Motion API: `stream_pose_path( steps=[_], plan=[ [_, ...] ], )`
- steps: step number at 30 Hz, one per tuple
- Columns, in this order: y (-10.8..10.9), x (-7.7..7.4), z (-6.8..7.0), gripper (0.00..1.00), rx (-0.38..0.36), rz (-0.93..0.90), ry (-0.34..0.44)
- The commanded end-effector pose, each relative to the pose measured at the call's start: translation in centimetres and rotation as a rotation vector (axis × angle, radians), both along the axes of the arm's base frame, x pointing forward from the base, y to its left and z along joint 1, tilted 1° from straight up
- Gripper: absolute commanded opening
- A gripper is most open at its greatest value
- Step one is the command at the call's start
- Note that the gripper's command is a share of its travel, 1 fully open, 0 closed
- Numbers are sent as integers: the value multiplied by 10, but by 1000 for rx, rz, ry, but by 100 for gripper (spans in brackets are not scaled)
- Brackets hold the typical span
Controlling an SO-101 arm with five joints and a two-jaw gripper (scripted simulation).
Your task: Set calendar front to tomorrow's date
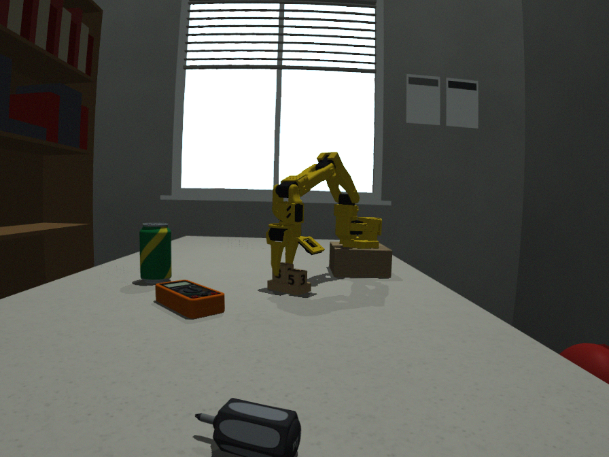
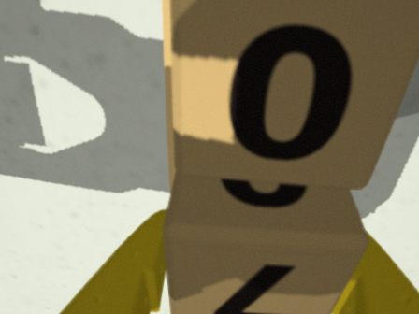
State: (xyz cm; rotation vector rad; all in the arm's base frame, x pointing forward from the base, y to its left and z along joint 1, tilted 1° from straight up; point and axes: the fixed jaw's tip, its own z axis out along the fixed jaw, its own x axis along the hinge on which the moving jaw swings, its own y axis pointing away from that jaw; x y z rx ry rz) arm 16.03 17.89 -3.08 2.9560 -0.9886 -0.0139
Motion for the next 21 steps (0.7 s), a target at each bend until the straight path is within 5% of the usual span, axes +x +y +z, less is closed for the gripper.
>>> stream_pose_path(
  steps=[1,21],
  plan=[
    [1,3,4,0,10,-14,-7],
    [1,3,7,0,10,-14,-7]
  ],
)
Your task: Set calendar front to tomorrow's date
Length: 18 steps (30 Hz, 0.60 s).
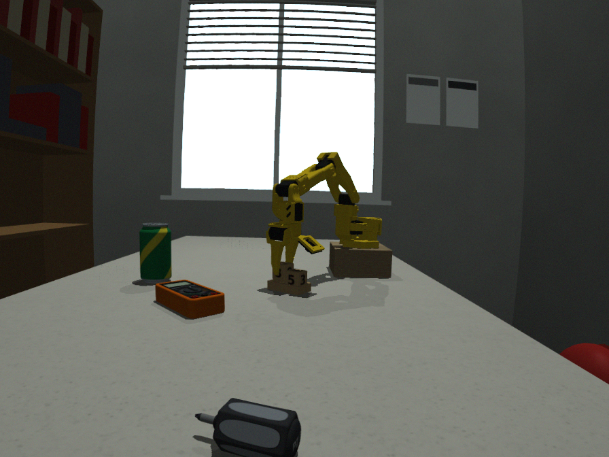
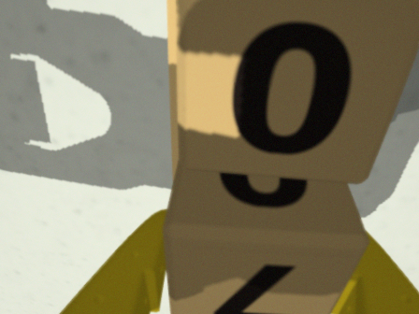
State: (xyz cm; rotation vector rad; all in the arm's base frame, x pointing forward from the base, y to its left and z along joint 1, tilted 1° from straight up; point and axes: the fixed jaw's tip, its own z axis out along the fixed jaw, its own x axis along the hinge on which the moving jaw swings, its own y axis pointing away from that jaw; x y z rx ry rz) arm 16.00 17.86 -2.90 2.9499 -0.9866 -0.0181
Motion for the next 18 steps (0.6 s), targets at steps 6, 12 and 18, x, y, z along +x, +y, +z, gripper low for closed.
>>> stream_pose_path(
  steps=[6,12,18],
  plan=[
    [1,3,10,0,15,-14,-12],
    [0,2,20,0,15,-14,-12],
    [0,2,28,0,15,-14,-12]
  ],
)
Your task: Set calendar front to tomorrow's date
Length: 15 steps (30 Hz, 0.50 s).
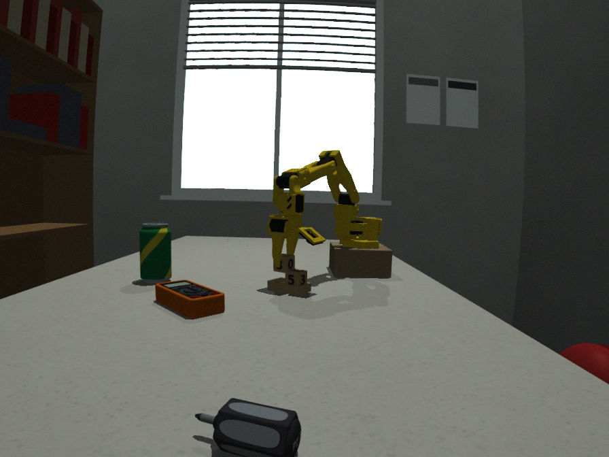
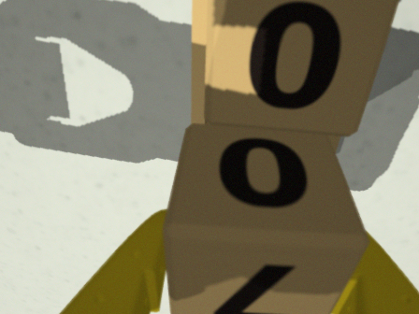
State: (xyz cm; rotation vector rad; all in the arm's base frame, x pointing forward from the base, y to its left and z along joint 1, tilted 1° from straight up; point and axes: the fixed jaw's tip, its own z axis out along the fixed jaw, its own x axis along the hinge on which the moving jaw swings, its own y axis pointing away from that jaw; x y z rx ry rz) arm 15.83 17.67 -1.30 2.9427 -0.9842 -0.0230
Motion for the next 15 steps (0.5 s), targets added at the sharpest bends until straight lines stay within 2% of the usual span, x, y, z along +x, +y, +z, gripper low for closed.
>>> stream_pose_path(
  steps=[1,7,15],
  plan=[
    [1,3,13,0,21,-14,-17],
    [0,2,21,0,21,-14,-17],
    [0,2,22,0,21,-14,-17]
  ],
)
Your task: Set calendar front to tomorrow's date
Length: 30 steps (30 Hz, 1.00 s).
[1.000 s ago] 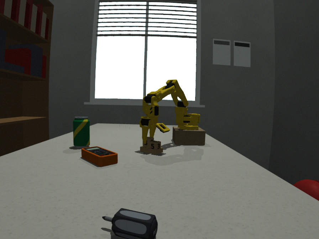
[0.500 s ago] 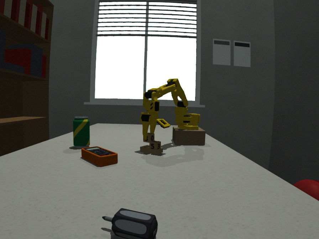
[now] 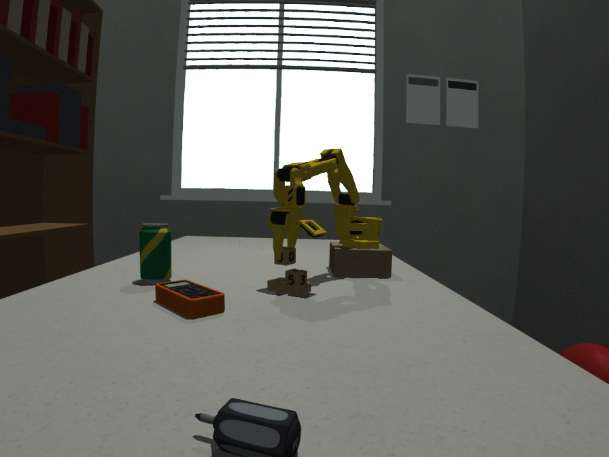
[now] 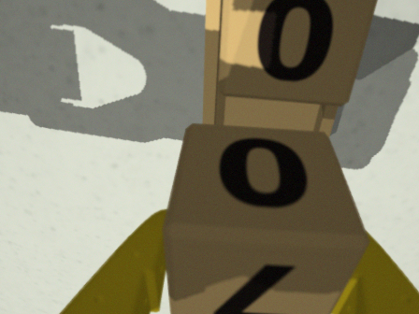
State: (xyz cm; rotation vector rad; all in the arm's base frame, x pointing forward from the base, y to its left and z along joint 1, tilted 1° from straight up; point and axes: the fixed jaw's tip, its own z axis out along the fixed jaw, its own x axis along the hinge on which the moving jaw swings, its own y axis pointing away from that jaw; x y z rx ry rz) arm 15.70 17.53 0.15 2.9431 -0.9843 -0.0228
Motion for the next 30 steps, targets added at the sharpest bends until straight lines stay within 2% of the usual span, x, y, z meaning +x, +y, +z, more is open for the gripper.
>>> stream_pose_path(
  steps=[1,7,14,16,23,30],
  plan=[
    [1,4,7,0,21,-15,-17],
    [-7,11,6,0,20,-63,-17],
    [-46,36,3,0,17,-255,-17],
    [-46,36,3,0,17,-255,-17],
    [-113,57,-4,0,12,-565,-17],
    [-183,55,-10,0,8,-884,-16]
  ],
)
